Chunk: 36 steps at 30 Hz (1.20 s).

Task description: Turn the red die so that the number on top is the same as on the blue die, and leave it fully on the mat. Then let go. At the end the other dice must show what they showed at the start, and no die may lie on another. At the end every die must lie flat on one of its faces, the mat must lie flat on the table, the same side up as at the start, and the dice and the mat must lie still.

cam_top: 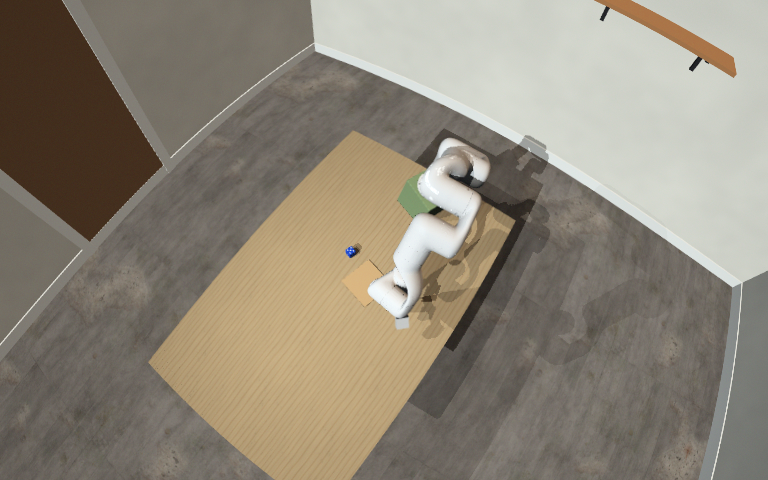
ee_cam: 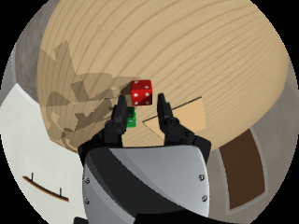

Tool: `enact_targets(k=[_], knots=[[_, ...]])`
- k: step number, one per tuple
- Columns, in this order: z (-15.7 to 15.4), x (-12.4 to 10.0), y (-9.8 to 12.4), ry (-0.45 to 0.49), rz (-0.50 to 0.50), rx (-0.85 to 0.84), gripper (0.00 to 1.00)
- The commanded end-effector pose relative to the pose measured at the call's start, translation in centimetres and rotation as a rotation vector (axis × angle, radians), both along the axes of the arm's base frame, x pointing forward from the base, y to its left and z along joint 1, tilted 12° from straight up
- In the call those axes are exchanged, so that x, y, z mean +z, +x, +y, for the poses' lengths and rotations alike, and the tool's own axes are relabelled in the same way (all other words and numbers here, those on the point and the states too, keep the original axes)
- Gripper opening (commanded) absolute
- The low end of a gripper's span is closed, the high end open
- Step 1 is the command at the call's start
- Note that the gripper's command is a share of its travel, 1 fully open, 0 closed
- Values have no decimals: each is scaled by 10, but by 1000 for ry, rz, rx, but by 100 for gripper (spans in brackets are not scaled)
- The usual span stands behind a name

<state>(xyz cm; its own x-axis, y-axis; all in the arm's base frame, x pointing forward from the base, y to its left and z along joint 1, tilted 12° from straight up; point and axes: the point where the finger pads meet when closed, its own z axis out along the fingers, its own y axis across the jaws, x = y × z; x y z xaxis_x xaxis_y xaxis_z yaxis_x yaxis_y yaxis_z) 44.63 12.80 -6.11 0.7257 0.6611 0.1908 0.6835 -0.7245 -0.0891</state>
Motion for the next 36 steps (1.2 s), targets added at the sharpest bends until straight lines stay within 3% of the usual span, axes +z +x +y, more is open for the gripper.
enact_targets(k=[1,23,36], knots=[[0,1,1,1,-3,0,47],[0,1,1,1,-3,0,47],[3,-16,3,1,-3,0,47]])
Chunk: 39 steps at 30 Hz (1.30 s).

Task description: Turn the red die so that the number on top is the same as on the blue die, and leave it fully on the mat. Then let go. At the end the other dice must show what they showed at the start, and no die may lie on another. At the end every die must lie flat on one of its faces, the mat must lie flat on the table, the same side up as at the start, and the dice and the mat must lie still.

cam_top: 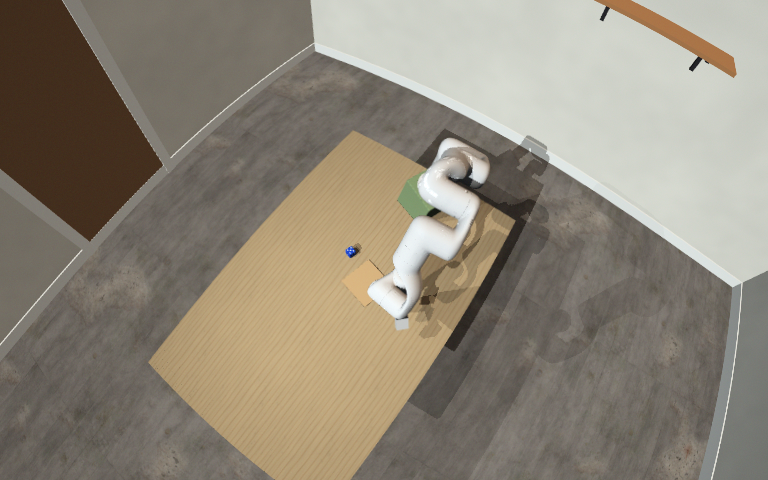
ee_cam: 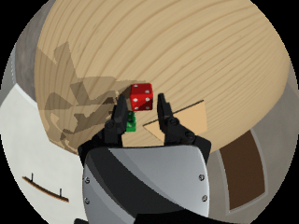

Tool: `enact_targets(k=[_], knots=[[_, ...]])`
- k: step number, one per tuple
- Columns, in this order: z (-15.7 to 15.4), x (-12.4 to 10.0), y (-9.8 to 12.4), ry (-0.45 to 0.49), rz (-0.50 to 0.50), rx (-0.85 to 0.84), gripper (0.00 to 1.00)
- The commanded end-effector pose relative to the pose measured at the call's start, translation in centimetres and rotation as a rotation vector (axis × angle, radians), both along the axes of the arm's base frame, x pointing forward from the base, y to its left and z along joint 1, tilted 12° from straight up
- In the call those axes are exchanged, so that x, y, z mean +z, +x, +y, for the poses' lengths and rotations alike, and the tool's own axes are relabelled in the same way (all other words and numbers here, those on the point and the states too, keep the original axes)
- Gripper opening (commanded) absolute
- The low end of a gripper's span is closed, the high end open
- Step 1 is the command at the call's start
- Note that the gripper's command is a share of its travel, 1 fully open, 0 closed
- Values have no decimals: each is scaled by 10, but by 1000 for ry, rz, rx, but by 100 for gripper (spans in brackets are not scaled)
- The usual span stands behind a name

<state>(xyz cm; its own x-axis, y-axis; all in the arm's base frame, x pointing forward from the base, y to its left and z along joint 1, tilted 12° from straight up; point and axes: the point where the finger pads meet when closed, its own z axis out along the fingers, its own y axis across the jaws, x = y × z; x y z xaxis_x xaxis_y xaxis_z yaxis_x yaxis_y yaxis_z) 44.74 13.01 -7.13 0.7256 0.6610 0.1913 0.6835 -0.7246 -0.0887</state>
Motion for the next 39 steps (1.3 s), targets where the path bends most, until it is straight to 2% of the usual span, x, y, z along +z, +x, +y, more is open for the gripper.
enact_targets(k=[1,10,39], knots=[[2,-8,2,1,-2,0,47],[4,-21,3,1,-2,0,47],[5,-22,3,1,-2,0,47]])
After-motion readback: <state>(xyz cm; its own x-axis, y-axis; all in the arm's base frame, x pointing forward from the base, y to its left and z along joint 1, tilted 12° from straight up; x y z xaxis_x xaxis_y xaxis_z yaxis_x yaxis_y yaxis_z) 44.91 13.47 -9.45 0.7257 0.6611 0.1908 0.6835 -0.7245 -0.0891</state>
